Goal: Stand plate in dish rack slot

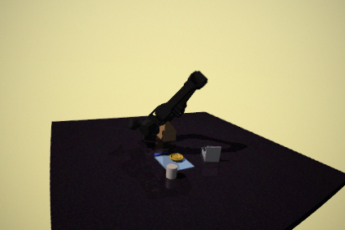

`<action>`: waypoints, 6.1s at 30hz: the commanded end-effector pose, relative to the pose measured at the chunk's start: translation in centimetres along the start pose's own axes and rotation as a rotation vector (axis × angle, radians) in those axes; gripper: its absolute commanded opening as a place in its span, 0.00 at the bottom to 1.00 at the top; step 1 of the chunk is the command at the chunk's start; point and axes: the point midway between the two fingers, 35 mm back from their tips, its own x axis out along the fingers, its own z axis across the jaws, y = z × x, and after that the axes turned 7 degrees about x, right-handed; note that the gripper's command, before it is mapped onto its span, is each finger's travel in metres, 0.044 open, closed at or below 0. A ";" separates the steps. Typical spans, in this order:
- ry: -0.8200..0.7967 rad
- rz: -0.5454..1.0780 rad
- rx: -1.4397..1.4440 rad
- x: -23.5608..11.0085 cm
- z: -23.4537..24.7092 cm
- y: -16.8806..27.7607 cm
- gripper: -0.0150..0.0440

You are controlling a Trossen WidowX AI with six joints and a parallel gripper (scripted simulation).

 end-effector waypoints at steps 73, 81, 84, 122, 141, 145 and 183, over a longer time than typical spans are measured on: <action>-0.459 -0.926 -0.085 -23.6 7.2 -13.9 0.93; -0.460 -0.925 -0.085 -22.9 7.8 -14.8 0.93; -0.460 -0.925 -0.086 -22.6 8.1 -15.1 0.93; -0.450 -0.928 -0.077 -24.9 6.0 -13.1 0.27; -0.450 -0.925 -0.078 -30.0 1.6 -6.5 0.25; -0.452 -0.925 -0.080 -30.9 1.0 -5.3 0.25; -0.888 -0.629 0.886 -35.0 12.3 2.1 0.25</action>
